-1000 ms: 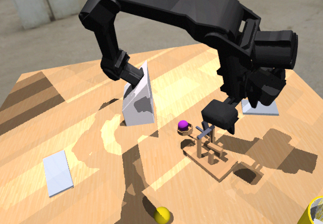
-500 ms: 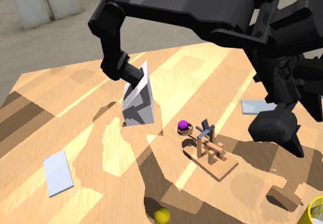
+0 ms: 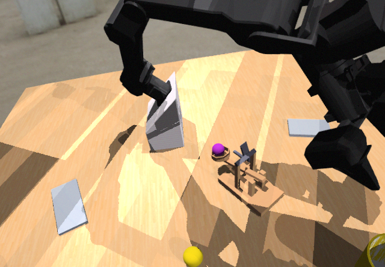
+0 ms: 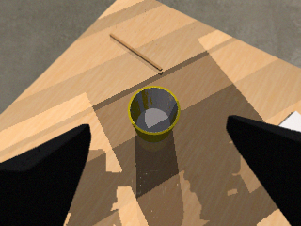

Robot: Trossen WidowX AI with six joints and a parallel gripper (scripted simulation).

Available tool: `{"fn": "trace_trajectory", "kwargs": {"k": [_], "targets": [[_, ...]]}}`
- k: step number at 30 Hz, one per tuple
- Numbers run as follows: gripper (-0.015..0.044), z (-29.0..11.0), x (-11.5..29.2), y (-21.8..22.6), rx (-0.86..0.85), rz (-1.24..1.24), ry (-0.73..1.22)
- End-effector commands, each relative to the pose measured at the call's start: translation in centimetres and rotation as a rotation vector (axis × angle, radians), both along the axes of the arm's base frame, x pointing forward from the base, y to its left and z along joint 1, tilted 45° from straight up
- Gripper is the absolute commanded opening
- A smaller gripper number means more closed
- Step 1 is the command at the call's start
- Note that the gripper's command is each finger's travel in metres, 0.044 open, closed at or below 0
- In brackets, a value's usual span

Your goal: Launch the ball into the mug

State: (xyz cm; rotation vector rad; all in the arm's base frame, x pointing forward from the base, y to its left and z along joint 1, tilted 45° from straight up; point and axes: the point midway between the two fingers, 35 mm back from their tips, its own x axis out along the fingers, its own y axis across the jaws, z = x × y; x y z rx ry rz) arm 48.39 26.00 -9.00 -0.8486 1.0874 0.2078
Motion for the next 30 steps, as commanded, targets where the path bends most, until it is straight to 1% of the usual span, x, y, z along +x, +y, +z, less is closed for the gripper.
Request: {"fn": "trace_trajectory", "kwargs": {"k": [1, 7, 24, 30], "targets": [[0.044, 0.16, 0.12, 0.01, -0.003, 0.004, -0.005], [0.044, 0.16, 0.12, 0.01, -0.003, 0.004, -0.005], [0.0, 0.16, 0.12, 0.01, -0.003, 0.004, -0.005], [0.0, 0.16, 0.12, 0.01, -0.003, 0.004, -0.005]]}}
